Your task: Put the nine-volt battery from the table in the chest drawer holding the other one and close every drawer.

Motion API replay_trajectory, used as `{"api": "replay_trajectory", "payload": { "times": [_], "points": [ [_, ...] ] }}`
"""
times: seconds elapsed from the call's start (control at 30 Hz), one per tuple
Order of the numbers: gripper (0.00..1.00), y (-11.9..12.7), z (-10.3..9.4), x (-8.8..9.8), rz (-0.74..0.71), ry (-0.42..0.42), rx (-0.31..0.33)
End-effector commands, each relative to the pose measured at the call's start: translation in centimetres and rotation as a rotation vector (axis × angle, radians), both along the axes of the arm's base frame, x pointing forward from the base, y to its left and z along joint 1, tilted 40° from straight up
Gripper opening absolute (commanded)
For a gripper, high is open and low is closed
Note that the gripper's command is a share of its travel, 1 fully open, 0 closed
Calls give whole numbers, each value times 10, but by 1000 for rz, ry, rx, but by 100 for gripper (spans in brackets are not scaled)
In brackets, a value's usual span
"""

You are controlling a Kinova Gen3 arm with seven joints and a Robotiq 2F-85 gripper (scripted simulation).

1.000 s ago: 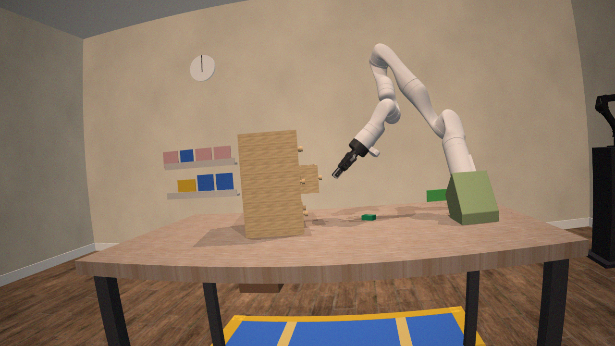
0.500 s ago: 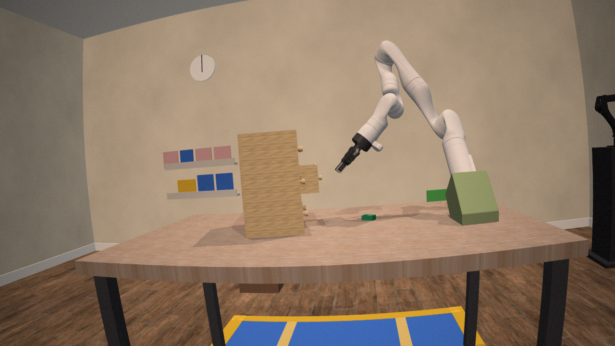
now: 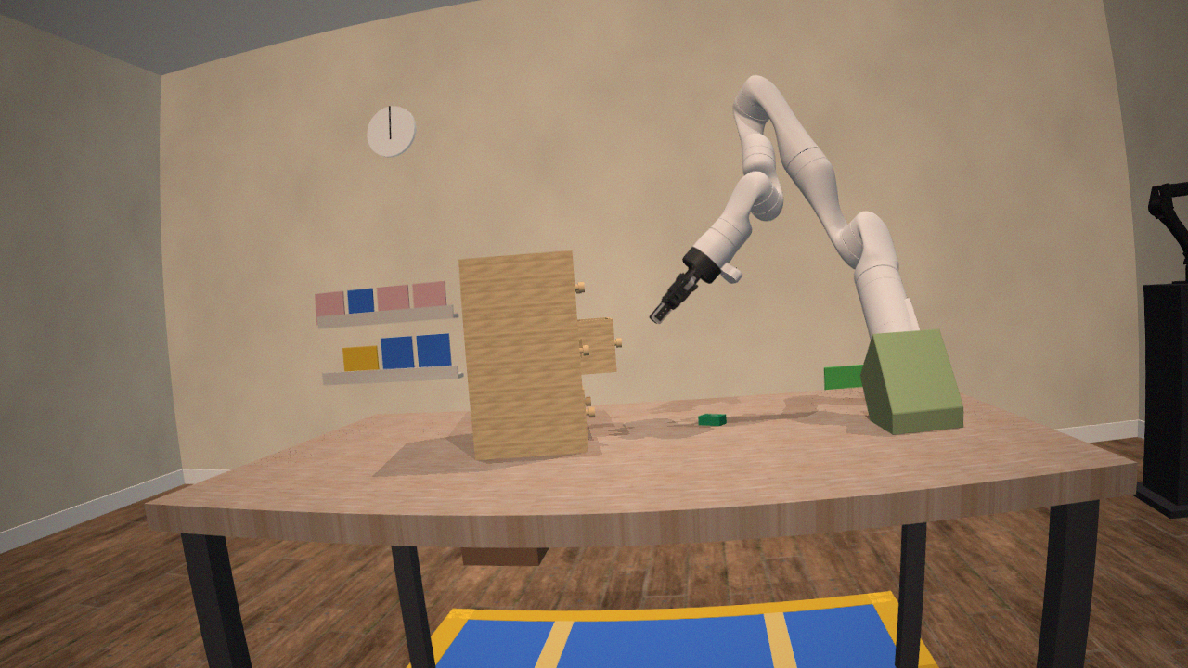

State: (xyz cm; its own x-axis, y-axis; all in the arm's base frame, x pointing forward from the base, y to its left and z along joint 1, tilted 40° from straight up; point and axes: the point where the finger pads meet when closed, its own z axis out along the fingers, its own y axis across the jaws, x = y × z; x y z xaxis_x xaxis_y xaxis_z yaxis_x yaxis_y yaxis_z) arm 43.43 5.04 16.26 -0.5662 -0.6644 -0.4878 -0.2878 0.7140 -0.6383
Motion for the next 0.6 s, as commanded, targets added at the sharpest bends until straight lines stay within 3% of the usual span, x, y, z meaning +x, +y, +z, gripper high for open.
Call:
{"api": "replay_trajectory", "payload": {
  "times": [0.0, 0.57],
  "points": [
    [33, 3, 3, -5, 9, 7, -5],
    [33, 15, 25, -25, 9, 8, -5]
  ]
}}
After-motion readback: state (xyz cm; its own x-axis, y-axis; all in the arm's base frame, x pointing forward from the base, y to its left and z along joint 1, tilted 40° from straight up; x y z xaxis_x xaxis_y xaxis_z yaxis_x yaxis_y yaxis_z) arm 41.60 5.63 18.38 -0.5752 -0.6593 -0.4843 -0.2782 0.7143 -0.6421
